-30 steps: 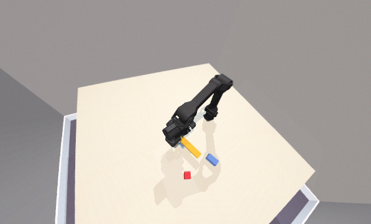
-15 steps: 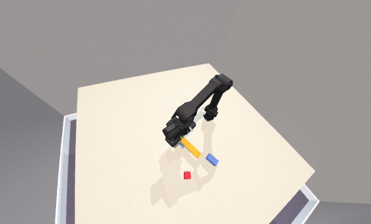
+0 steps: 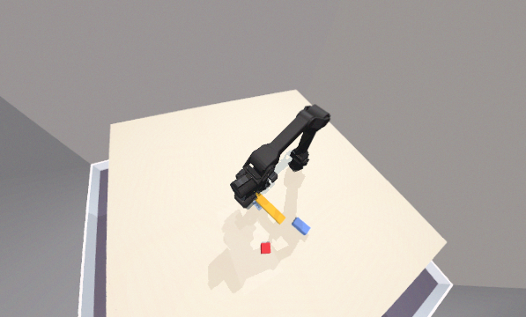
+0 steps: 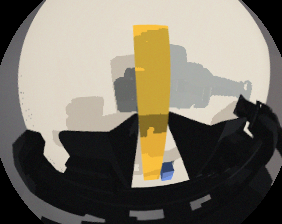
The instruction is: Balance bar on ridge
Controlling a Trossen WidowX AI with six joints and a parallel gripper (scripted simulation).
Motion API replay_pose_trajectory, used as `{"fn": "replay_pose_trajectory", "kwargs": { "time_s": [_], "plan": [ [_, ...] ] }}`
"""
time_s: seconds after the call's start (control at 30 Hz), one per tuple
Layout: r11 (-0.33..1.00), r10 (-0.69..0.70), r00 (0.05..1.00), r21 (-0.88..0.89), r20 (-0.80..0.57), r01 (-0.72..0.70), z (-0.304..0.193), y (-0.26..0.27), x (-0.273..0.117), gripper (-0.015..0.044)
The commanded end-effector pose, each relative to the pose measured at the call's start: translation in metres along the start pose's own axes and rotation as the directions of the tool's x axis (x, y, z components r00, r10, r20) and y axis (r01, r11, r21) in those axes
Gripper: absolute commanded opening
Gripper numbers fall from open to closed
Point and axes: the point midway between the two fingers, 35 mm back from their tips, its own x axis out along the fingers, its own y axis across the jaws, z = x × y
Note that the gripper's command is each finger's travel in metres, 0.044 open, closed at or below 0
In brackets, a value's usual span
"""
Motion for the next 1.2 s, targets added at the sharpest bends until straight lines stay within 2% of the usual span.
{"fn": "replay_pose_trajectory", "kwargs": {
  "time_s": [0.0,0.97,1.17],
  "plan": [
    [1.000,0.000,1.000,0.000,0.000,0.000,0.0000,0.0000,0.0000,0.0170],
    [1.000,0.000,1.000,0.000,0.000,0.000,0.0000,0.0000,0.0000,0.0185],
    [1.000,0.000,1.000,0.000,0.000,0.000,0.0000,0.0000,0.0000,0.0342]
  ]
}}
